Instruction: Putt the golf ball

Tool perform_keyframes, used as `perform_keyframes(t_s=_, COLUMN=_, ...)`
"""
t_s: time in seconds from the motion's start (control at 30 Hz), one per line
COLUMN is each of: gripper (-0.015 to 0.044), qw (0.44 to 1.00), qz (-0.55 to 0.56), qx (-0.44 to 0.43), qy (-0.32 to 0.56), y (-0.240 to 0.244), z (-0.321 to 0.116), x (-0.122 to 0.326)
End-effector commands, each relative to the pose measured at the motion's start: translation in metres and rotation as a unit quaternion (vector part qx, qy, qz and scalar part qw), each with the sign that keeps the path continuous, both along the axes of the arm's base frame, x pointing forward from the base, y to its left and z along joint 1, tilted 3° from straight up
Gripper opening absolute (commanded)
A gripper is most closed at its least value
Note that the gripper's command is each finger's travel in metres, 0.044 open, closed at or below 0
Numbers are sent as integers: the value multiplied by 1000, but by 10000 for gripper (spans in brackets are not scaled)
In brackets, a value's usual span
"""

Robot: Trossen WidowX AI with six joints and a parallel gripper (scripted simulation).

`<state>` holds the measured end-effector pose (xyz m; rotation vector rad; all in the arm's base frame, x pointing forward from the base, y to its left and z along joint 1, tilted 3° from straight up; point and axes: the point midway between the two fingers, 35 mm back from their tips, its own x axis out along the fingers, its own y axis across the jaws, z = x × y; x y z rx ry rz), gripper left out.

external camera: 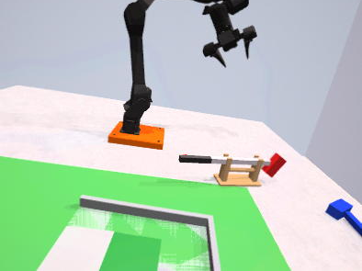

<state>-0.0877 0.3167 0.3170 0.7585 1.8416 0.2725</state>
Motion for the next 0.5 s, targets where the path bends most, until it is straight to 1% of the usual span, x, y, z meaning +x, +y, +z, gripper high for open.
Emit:
perform_keyframes(t_s=0.0, gripper=426, qw=1000, qz=-3, qx=-2, qy=-1, y=1, z=-1, x=3)
perform_keyframes(t_s=0.03, gripper=440, qw=1000, qz=-13, qx=-7, qy=-4, y=3, z=-6, x=10)
perform_keyframes(t_s=0.1, gripper=440, qw=999, qz=-26, qx=-20, qy=-23, y=8, z=-18, x=33)
perform_keyframes(t_s=0.17, gripper=440, qw=998, qz=-3, qx=-20, qy=-52, y=11, z=-24, x=45)
perform_keyframes(t_s=0.33, gripper=440, qw=990, qz=61, qx=-25, qy=-125, y=16, z=-40, x=75)
perform_keyframes(t_s=0.47, gripper=440, qw=963, qz=160, qx=-37, qy=-216, y=17, z=-64, x=120)
